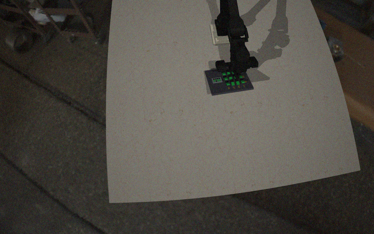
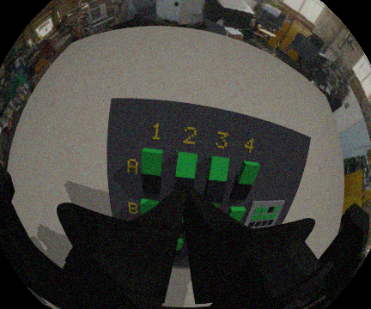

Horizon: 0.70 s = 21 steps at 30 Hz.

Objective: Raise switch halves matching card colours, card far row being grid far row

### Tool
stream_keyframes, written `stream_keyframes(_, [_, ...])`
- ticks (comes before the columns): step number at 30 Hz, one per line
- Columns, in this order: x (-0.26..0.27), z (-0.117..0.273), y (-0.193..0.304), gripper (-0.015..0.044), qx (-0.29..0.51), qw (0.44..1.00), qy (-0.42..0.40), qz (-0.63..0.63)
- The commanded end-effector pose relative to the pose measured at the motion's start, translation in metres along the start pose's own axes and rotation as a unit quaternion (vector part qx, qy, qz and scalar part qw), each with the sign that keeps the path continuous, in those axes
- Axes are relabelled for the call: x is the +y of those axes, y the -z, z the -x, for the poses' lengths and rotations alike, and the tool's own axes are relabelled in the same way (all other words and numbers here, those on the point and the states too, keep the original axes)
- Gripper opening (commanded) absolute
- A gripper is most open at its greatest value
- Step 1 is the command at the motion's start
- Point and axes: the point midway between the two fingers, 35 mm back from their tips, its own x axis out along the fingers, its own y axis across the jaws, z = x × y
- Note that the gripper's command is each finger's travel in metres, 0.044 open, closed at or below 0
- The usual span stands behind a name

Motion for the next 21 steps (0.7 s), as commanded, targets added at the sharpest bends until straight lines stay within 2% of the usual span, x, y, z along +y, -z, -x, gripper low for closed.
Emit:
stream_keyframes(1, [0.0005,-0.0010,0.0013,0.0000,0.001,1.000,-0.002,0.002])
stream_keyframes(21, [0.0005,-0.0029,0.0014,0.0000,0.001,1.000,-0.002,0.002])
